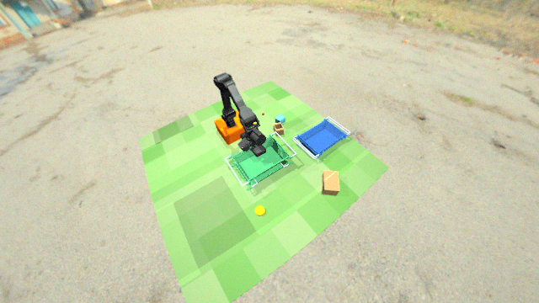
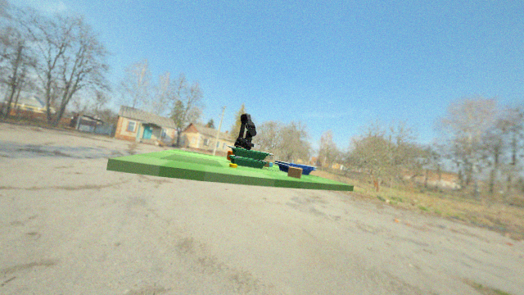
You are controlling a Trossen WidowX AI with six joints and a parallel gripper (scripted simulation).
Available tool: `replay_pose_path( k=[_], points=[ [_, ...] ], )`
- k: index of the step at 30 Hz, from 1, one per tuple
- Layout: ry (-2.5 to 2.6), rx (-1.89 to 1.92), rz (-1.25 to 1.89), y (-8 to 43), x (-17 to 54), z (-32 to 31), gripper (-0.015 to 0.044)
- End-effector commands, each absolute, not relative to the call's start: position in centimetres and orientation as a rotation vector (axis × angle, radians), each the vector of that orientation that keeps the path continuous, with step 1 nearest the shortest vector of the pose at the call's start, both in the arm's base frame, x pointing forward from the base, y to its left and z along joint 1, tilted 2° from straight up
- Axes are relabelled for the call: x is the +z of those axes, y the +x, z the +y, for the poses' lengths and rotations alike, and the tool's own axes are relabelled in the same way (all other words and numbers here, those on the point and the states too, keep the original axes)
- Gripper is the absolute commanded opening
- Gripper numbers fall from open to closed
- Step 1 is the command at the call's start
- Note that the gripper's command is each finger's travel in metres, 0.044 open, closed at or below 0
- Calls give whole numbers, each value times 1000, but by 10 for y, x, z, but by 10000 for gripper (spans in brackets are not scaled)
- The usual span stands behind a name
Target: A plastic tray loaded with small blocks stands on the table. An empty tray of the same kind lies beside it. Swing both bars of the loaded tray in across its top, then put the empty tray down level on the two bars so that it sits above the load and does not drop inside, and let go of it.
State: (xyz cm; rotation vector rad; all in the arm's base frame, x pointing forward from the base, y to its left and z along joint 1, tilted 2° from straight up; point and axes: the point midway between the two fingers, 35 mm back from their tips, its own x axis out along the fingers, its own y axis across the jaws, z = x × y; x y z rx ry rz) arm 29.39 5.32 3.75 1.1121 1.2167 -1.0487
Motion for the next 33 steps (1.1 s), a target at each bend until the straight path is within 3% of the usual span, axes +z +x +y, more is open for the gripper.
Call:
replay_pose_path(
  k=[1,21,33],
  points=[
    [1100,-1063,1231,290,33,52,0],
    [1100,-1063,1231,290,33,52,0],
    [1100,-1063,1231,290,33,52,176]
  ],
)
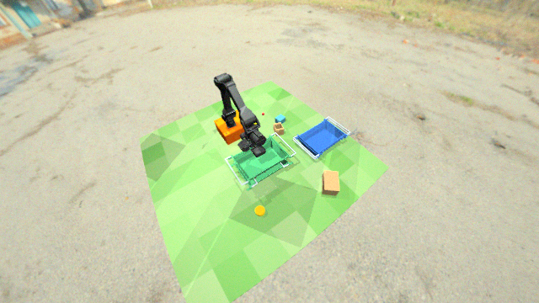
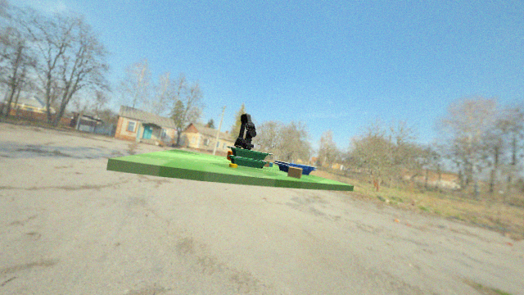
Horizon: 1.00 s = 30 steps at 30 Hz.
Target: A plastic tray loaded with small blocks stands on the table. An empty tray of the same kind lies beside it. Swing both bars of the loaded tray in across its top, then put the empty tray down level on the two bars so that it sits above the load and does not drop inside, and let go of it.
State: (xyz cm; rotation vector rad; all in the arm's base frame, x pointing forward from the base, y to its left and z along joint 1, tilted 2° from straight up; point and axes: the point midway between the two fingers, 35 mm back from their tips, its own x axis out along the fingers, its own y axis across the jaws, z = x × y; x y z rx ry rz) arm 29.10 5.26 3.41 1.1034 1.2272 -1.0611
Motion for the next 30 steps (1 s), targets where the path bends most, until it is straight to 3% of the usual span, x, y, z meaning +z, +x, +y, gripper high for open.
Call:
replay_pose_path(
  k=[1,18,30],
  points=[
    [1100,-1063,1231,290,33,52,191],
    [1100,-1063,1231,290,33,52,440],
    [1101,-1063,1229,293,54,54,440]
  ],
)
